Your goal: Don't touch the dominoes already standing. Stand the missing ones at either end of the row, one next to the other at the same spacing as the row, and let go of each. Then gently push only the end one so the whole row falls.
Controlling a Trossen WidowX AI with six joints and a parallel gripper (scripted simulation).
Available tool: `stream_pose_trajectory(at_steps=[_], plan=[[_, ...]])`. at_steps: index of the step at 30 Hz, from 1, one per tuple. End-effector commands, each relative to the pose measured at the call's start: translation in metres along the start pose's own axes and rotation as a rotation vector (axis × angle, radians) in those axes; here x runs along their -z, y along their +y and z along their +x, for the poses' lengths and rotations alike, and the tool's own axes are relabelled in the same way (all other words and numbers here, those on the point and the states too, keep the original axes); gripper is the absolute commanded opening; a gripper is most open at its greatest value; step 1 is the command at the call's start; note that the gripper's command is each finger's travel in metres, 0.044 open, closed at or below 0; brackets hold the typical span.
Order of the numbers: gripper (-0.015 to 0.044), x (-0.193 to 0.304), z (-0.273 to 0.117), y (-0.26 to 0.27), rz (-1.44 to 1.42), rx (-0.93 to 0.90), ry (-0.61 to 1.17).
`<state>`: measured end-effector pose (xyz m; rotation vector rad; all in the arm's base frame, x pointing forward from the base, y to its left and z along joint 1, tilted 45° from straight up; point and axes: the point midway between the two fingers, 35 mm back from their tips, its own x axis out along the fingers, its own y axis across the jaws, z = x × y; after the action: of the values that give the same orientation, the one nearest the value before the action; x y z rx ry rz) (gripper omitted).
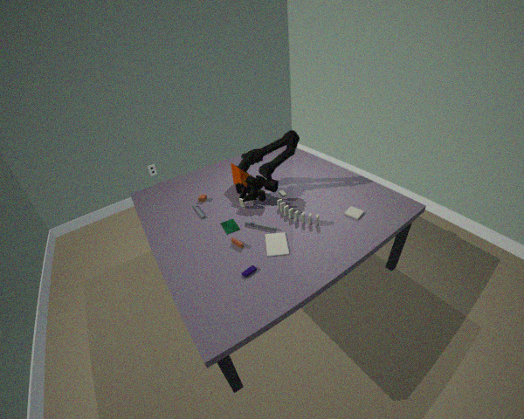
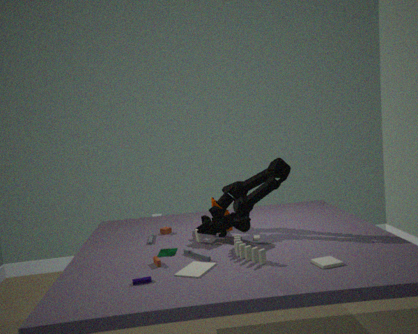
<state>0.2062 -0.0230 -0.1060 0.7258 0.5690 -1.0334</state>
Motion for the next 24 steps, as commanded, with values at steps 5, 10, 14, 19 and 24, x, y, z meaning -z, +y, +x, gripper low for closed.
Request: stream_pose_trajectory(at_steps=[5,10,14,19,24], plan=[[0.0107,0.0029,0.0012,0.0009,0.012,-0.006,-0.009],[0.0107,0.0029,0.0012,0.0009,0.012,-0.006,-0.009],[0.0212,0.0029,0.0012,0.0009,0.012,-0.006,-0.009],[0.0343,0.0029,0.0012,0.0009,0.012,-0.006,-0.009],[0.0440,0.0029,0.0012,0.0009,0.012,-0.006,-0.009]])
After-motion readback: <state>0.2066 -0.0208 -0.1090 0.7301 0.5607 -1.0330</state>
